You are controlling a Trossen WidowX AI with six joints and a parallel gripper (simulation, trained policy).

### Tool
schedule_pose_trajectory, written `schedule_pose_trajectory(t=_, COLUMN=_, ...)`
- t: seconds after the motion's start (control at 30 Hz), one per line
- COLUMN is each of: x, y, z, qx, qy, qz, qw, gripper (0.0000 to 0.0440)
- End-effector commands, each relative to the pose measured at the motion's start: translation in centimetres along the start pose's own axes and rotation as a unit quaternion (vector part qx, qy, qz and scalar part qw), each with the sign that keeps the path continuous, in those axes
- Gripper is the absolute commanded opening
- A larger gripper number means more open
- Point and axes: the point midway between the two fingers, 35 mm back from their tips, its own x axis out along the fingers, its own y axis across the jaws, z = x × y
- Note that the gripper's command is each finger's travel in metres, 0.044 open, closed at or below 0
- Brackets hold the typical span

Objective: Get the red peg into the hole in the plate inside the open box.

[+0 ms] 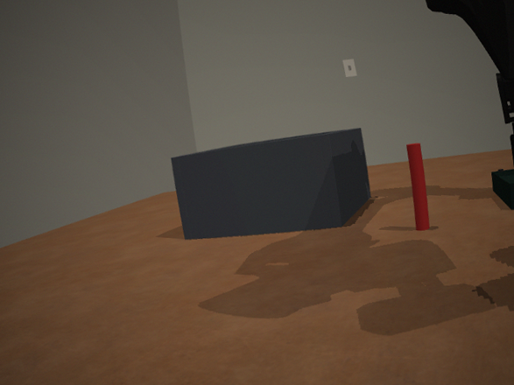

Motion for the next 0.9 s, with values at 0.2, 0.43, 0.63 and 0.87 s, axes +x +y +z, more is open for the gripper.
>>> schedule_pose_trajectory(t=0.2, x=-1.5, y=-6.6, z=2.1, qx=0.169, qy=0.007, qz=-0.056, qw=0.984, gripper=0.044)
schedule_pose_trajectory(t=0.43, x=-2.3, y=-10.8, z=2.9, qx=0.283, qy=0.009, qz=-0.091, qw=0.955, gripper=0.044)
schedule_pose_trajectory(t=0.63, x=-2.4, y=-14.4, z=2.9, qx=0.375, qy=0.011, qz=-0.121, qw=0.919, gripper=0.044)
schedule_pose_trajectory(t=0.87, x=-1.8, y=-17.7, z=2.5, qx=0.454, qy=0.01, qz=-0.149, qw=0.878, gripper=0.044)
